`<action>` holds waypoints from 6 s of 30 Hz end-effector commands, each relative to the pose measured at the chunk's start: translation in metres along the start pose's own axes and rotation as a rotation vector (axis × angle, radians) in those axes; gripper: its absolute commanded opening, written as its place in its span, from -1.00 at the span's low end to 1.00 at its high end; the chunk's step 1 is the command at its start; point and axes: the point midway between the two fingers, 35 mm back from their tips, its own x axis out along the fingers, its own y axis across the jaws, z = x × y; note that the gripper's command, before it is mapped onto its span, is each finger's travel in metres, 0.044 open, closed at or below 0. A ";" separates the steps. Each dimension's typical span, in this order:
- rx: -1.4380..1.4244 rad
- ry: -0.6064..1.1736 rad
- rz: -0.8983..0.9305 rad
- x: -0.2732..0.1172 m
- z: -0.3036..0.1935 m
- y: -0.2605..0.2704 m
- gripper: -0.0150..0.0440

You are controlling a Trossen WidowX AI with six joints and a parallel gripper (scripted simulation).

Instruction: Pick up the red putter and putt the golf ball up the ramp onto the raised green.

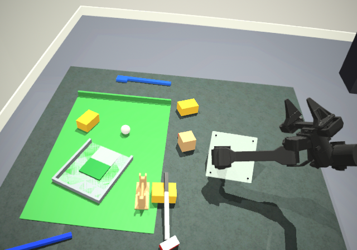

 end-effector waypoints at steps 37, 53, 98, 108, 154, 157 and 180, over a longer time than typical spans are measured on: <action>-0.173 -1.299 1.635 -0.073 0.377 0.315 1.00; -0.063 -1.283 2.048 -0.117 0.377 0.344 1.00; -0.058 -1.286 2.048 -0.167 0.398 0.387 1.00; -0.054 -1.296 2.044 -0.165 0.398 0.384 0.11; -0.082 -1.148 2.031 -0.074 0.385 0.353 -0.49; -0.077 -1.060 2.025 -0.059 0.392 0.367 -0.49; -0.125 -0.387 1.964 0.054 0.371 0.483 -0.49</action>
